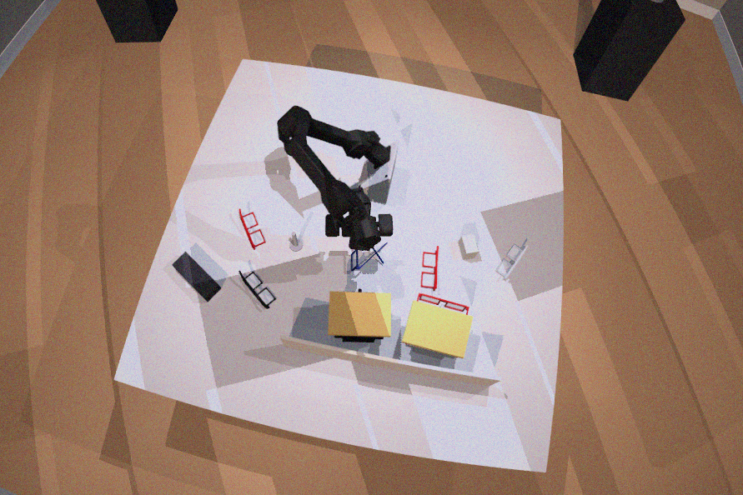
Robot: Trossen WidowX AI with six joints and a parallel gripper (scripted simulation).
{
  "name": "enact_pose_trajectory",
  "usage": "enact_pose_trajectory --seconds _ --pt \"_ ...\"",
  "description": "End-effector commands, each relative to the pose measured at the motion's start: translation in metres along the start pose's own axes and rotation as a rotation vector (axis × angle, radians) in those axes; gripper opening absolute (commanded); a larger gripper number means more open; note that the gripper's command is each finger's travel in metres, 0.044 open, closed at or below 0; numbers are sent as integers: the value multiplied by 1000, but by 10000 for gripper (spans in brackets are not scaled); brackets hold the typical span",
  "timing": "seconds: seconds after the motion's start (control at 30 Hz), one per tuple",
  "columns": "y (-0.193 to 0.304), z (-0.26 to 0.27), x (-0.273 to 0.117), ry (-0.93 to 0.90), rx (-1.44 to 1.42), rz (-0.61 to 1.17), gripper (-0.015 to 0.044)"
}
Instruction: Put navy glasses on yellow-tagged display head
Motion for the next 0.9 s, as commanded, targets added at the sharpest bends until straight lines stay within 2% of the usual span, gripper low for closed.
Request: enact_pose_trajectory --seconds 0.0,0.87 --pt "1 -1 7 5 -6 2 120" --pt "4 -6 44 11 -6 5 120"
Point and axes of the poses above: the point midway between the two fingers, 35 mm back from their tips, its own x axis out along the fingers, its own z axis across the jaws, y = z × x, the point moved 6 cm from there along -x, back along the fingers, and after that the axes turned 5 degrees about -x, right-handed, at the moved point
